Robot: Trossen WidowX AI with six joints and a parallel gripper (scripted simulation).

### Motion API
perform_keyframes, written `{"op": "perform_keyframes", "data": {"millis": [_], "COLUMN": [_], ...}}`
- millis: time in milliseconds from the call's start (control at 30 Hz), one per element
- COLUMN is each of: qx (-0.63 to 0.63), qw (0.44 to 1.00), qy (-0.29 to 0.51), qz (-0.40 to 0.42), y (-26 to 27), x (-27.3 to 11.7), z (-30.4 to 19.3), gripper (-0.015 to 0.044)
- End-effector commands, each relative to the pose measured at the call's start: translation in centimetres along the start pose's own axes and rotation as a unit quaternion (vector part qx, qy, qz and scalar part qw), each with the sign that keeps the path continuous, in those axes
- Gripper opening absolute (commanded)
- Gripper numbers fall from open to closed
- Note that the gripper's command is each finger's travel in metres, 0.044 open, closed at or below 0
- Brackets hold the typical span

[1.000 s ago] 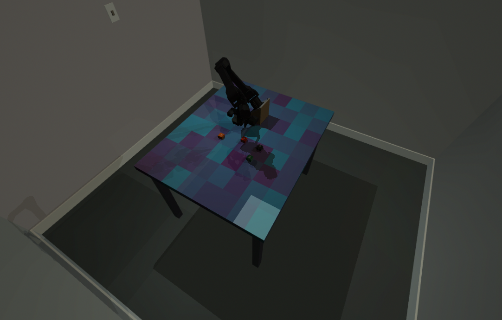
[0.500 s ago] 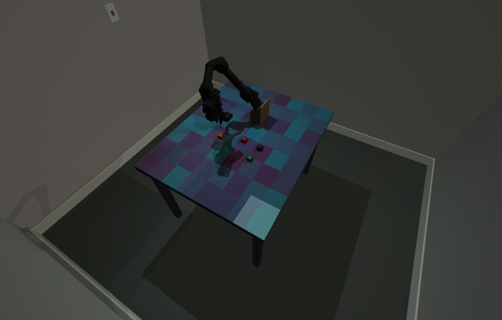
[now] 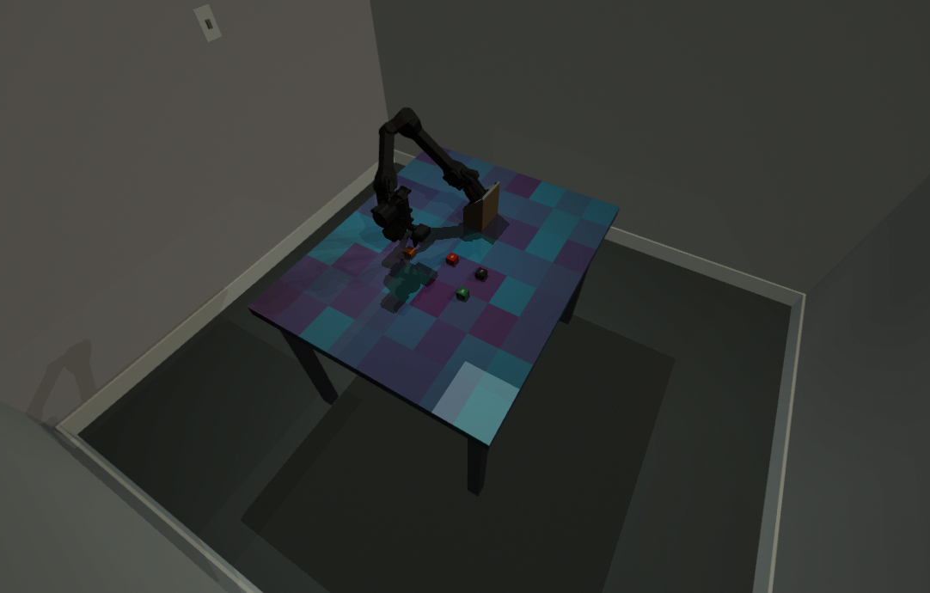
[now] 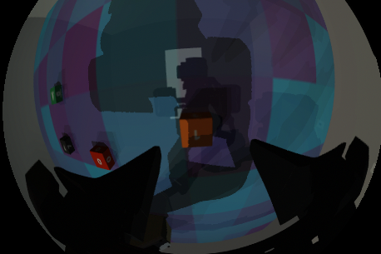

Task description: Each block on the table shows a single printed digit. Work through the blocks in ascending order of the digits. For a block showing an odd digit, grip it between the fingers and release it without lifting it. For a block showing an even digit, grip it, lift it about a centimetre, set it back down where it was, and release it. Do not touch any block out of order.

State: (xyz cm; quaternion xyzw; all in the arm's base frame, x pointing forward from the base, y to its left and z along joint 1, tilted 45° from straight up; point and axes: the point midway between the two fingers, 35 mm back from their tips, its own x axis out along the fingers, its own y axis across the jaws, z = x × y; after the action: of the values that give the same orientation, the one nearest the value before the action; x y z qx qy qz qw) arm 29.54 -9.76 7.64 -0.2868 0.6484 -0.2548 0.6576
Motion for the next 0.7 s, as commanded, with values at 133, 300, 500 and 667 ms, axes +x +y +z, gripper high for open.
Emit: {"op": "perform_keyframes", "data": {"millis": [133, 300, 500, 667], "qx": [-0.002, -0.002, -0.002, -0.002], "qw": [1.0, 1.0, 1.0, 1.0], "qy": [-0.002, -0.002, -0.002, -0.002], "qz": [-0.004, -0.004, -0.004, -0.005], "y": [-0.1, -0.1, -0.1, -0.1], "x": [1.3, 2.1, 3.1, 3.9], "z": [0.0, 0.1, 0.1, 0.0], "gripper": [0.04, 0.04, 0.04, 0.04]}}
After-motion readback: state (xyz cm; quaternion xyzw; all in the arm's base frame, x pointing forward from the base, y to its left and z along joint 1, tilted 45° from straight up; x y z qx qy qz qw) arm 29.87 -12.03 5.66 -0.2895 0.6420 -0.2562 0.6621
